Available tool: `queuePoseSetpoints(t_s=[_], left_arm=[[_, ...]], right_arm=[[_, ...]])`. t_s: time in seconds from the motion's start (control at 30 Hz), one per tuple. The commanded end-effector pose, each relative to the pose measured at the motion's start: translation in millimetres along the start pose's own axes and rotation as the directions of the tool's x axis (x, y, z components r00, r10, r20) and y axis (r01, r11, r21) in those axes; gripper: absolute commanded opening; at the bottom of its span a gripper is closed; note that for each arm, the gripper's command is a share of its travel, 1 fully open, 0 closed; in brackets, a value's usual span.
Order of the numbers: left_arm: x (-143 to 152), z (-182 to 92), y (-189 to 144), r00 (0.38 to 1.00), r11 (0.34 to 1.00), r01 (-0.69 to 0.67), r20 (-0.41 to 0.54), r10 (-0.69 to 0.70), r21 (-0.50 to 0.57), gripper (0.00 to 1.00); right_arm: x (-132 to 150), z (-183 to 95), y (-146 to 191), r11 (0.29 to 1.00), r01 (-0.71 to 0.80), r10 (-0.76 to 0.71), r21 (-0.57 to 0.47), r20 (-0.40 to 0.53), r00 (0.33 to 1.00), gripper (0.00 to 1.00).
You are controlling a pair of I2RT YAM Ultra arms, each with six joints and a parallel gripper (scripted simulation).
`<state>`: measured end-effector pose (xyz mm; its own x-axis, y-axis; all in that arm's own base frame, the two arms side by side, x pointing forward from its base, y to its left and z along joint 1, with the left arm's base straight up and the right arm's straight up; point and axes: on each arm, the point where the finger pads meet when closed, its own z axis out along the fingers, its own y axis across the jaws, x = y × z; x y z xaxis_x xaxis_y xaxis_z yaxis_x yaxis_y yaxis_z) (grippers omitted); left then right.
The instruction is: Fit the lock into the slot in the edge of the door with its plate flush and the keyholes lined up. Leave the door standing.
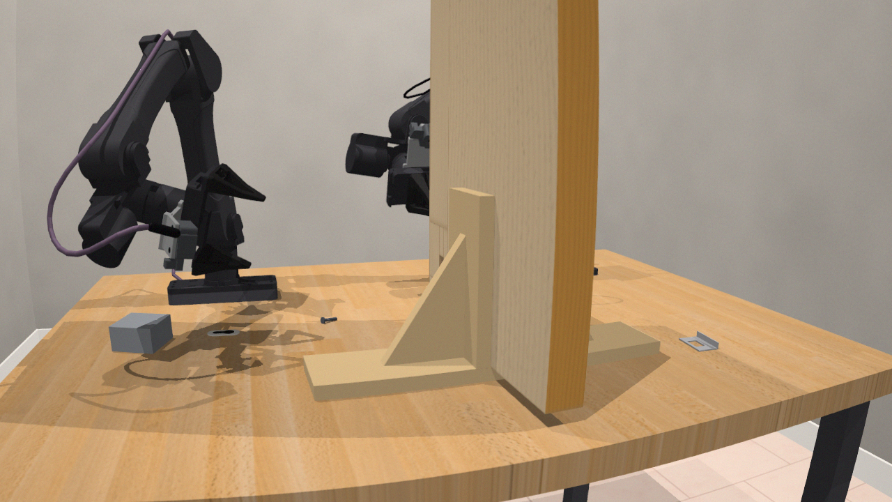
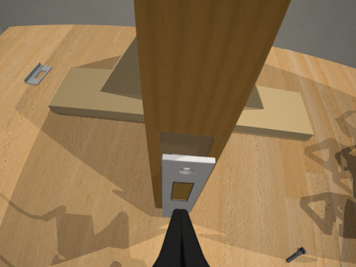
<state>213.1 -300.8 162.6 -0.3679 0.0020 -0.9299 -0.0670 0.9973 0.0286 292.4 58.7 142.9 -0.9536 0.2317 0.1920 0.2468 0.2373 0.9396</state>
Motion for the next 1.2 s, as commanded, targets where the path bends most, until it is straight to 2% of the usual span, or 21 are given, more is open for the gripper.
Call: queuePoseSetpoints(t_s=[0.0,0.1,0.17,0.67,1.17], left_arm=[[3,3,-2,1.000,1.000,-0.011,0.023,0.011,-0.014,0.00],[38,25,1,0.999,0.999,0.019,0.030,-0.018,-0.025,0.00],[49,31,2,0.999,0.999,0.025,0.035,-0.024,-0.028,0.00],[40,25,-5,0.998,0.999,0.054,0.038,-0.054,-0.006,0.00],[36,44,-3,0.999,0.999,0.043,0.023,-0.043,0.007,0.00]], right_arm=[[-7,-3,10,0.999,0.038,-0.038,-0.014,0.016,0.999,1.00],[-7,-3,10,0.999,0.038,-0.038,-0.014,0.016,0.999,1.00],[-7,-3,10,0.999,0.038,-0.038,-0.014,0.016,0.999,1.00],[-7,-3,10,0.999,0.038,-0.038,-0.014,0.016,0.999,1.00],[-7,-3,10,0.999,0.038,-0.038,-0.014,0.016,0.999,1.00]])
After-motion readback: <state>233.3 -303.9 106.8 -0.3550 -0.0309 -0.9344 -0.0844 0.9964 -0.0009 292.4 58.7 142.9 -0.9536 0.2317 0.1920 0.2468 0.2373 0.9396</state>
